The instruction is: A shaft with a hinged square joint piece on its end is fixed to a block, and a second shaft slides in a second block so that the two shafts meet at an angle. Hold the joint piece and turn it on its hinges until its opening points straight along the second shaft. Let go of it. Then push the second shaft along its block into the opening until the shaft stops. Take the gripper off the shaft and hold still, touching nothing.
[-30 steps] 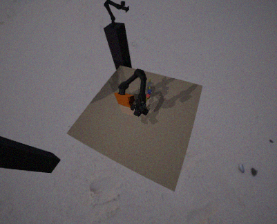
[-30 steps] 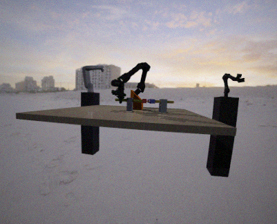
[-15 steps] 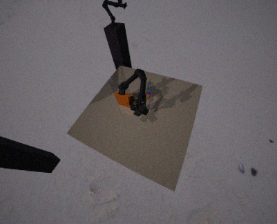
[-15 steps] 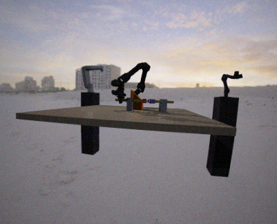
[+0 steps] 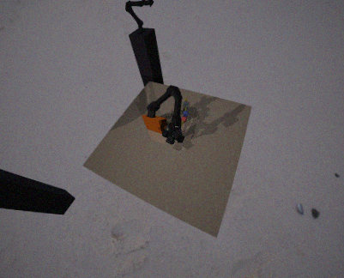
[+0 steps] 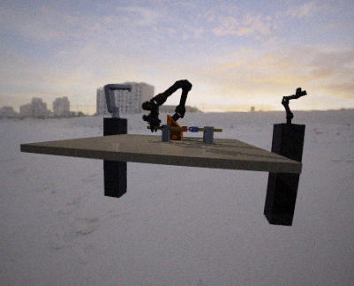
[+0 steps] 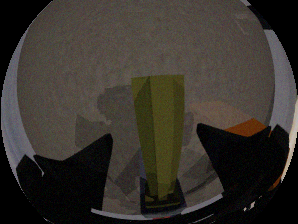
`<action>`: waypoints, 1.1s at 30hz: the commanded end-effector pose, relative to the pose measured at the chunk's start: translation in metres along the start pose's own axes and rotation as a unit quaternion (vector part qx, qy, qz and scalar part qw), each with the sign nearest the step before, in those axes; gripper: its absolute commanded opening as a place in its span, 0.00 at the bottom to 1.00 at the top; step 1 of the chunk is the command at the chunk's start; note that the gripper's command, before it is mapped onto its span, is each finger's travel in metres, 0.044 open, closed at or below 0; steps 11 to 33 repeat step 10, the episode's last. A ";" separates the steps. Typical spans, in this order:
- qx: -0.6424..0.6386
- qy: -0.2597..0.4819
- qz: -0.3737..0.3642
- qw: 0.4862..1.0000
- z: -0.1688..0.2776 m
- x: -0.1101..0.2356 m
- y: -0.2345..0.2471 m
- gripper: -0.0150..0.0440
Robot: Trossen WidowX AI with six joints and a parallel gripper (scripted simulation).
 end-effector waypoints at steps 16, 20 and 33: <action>0.000 0.003 -0.002 1.000 -0.001 0.030 0.000 1.00; 0.000 0.003 -0.002 1.000 -0.001 0.030 0.000 1.00; 0.000 0.003 -0.002 1.000 -0.001 0.030 0.000 1.00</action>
Point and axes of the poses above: the point midway between the two fingers, 35 mm back from their tips, its own x axis back along the fingers, its own y axis across the jaws, z = x × y, the point moved 3 cm from there along x, back along the fingers, and after that the axes turned 3 degrees about -x, right-handed, at the moved point
